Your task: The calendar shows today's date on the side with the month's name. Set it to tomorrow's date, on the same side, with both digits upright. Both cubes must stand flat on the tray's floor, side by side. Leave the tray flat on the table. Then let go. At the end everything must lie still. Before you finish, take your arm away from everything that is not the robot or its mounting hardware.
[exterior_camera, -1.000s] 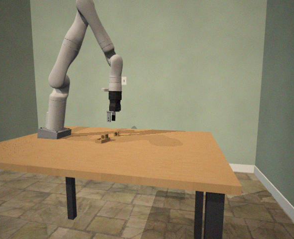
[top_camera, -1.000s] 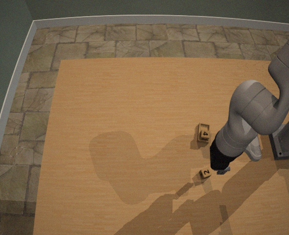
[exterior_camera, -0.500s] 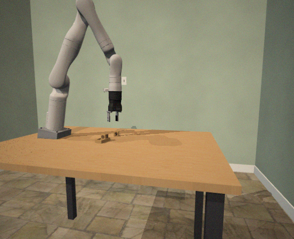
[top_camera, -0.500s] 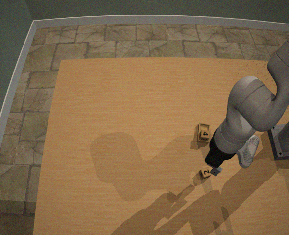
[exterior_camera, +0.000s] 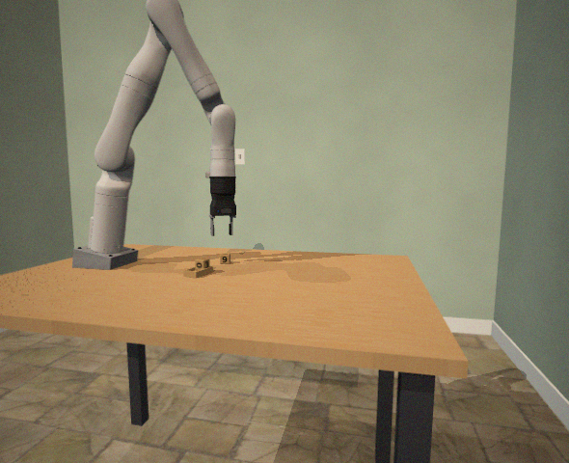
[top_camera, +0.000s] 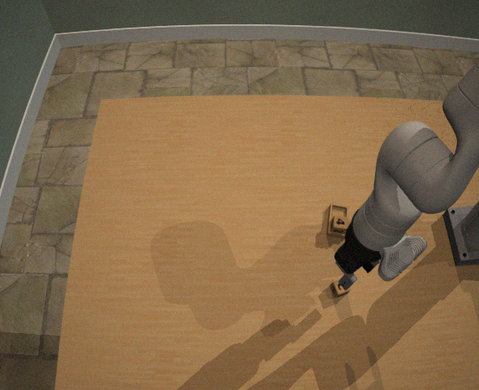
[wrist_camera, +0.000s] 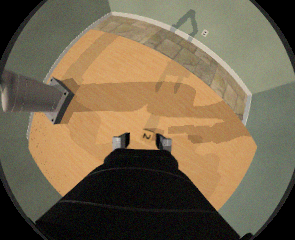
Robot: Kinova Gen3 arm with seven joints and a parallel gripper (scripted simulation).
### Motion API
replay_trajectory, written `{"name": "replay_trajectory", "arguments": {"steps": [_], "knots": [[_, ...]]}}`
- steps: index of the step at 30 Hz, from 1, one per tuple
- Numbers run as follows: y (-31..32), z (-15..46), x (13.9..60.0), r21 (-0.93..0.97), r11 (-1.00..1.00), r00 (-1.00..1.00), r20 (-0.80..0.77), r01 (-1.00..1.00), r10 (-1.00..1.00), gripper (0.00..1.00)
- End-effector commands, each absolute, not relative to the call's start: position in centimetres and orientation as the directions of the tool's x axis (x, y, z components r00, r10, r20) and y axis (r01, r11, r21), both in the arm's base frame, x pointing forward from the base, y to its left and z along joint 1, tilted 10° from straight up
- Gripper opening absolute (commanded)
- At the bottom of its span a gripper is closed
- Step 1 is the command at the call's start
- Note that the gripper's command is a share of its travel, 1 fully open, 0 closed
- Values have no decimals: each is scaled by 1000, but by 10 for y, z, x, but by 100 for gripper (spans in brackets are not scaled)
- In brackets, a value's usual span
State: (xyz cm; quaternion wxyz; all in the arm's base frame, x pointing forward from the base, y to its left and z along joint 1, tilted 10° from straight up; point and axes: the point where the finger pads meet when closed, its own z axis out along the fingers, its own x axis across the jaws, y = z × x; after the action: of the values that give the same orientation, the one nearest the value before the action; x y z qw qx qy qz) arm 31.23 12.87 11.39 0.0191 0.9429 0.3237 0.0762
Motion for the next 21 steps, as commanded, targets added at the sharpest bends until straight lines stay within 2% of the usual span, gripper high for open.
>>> {"name": "replay_trajectory", "arguments": {"steps": [1, 10, 21], "knots": [[130, 115, 314, 81, -814, 802, 138, 576, 581, 100], [130, 116, 319, 61, -892, 878, 153, 449, 453, 100], [129, 116, 321, 51, -922, 908, 159, 385, 388, 100]]}}
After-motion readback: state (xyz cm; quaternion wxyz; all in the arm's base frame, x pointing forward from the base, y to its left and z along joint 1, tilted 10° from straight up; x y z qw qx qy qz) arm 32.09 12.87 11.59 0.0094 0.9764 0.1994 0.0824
